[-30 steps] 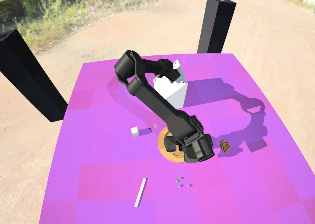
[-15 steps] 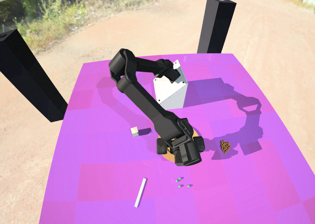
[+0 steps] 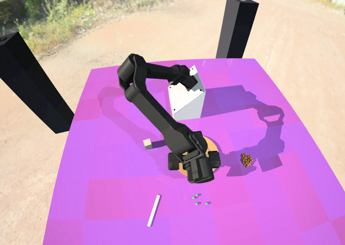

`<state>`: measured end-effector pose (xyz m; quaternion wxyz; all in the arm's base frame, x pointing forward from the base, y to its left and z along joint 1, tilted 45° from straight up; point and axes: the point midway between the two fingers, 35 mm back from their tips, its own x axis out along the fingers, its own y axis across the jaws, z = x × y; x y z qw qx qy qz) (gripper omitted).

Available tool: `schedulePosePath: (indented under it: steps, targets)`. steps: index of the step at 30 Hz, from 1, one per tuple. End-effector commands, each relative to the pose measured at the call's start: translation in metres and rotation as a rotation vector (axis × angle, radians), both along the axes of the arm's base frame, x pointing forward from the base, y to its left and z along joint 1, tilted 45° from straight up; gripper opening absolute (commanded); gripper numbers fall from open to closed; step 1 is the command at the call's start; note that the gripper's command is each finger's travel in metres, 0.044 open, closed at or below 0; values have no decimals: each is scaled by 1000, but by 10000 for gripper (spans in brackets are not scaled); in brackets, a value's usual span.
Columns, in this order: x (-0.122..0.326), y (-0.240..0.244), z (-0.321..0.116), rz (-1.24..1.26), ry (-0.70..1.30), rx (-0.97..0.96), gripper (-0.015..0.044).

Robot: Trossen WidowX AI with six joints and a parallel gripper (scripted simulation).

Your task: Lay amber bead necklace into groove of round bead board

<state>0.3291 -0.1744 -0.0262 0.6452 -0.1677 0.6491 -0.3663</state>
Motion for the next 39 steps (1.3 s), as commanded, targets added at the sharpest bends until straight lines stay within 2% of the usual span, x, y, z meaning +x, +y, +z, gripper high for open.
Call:
schedulePosePath:
  steps: [1, 16, 39]
  targets:
    - [0, 0, 0, 0, -1, 0, 53]
    - [0, 2, 2, 2, 5, 1, 440]
    - [0, 4, 4, -1, 6, -3, 440]
